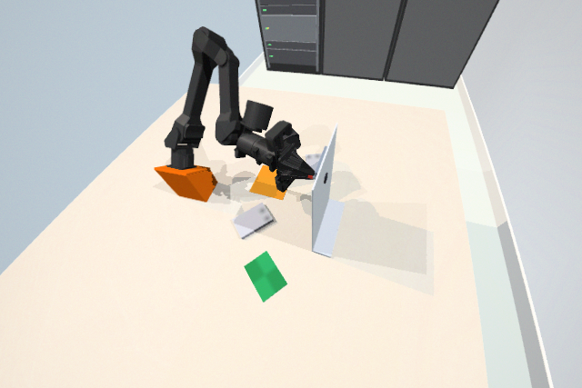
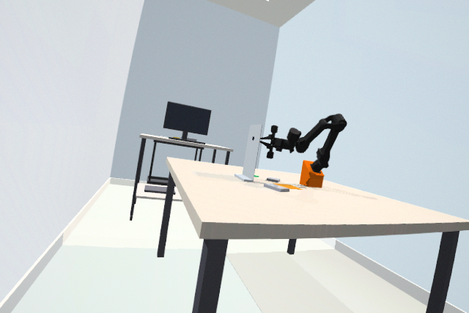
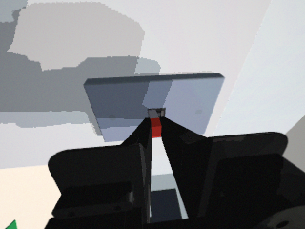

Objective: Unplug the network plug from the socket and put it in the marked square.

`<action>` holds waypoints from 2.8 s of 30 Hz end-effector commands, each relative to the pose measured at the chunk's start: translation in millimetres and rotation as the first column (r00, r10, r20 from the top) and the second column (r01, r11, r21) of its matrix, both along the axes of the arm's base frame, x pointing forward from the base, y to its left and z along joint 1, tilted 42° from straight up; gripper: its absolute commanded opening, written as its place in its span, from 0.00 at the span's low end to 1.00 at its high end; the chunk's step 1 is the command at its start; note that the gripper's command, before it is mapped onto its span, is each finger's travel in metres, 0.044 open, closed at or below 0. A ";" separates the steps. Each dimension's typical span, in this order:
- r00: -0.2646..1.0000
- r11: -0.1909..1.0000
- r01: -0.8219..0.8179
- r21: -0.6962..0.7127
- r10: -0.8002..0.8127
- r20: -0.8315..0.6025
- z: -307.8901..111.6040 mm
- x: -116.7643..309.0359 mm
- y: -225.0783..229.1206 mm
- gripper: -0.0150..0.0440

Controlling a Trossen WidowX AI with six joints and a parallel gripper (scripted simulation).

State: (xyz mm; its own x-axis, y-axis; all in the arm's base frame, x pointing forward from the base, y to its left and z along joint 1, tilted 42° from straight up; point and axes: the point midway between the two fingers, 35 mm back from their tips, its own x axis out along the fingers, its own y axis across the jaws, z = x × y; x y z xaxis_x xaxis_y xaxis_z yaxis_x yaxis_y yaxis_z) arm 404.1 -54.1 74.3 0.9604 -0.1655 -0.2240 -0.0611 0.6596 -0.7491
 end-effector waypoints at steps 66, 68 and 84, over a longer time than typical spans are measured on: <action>1.000 1.000 0.001 0.004 -0.001 -0.004 2.5 -43.8 0.4 0.25; 1.000 1.000 0.001 0.004 -0.001 -0.004 2.6 -45.1 0.4 0.25; 1.000 1.000 0.001 0.004 -0.001 -0.004 3.4 -54.8 0.5 0.25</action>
State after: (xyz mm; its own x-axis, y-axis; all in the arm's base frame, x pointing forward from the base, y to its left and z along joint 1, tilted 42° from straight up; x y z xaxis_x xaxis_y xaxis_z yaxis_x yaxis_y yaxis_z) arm 352.8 -54.3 78.8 0.9596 -0.1691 -0.2248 -0.0578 0.6635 -0.7459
